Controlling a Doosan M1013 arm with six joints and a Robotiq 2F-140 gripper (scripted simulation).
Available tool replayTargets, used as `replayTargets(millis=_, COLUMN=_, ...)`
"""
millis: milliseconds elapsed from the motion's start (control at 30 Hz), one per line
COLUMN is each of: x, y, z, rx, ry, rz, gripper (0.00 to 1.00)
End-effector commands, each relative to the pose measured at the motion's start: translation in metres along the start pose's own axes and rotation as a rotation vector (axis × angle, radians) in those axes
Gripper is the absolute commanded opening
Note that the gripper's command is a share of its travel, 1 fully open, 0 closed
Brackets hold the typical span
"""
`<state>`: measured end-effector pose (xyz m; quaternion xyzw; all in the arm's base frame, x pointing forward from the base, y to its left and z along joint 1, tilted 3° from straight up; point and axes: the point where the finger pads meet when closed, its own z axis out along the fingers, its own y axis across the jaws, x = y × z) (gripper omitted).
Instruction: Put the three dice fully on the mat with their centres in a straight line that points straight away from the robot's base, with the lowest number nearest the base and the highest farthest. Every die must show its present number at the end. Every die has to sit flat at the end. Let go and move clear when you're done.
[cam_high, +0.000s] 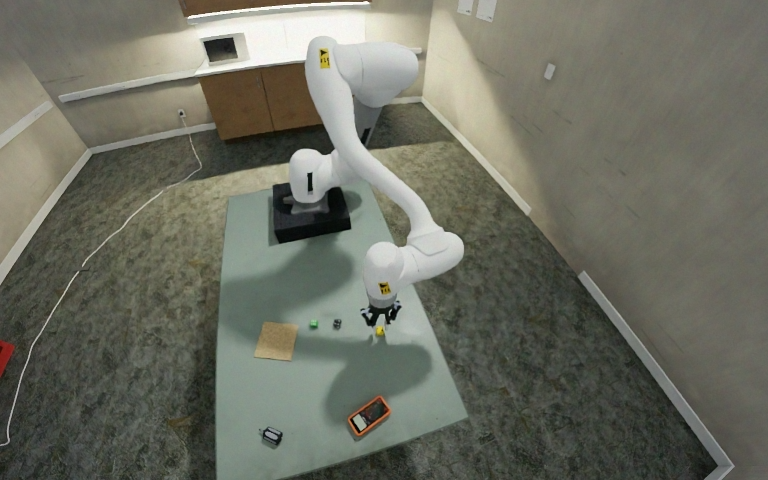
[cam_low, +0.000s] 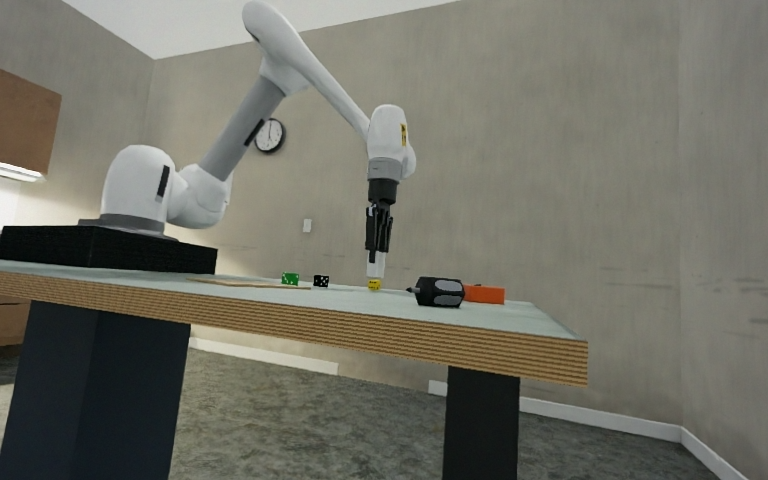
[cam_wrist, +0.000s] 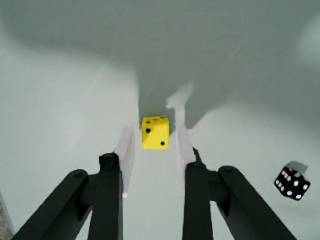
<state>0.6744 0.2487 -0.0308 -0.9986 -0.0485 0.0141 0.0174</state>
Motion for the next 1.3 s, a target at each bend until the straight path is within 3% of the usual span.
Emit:
replayTargets(millis=0, x=0.001, y=0.000, z=-0.001, rx=0.001, ry=0.001, rz=0.000, gripper=0.32)
replayTargets(millis=500, x=0.001, y=0.000, z=0.001, rx=0.001, ry=0.001, rz=0.000, gripper=0.32)
replayTargets(millis=1267, x=0.001, y=0.000, z=0.030, rx=0.001, ry=0.001, rz=0.000, gripper=0.32)
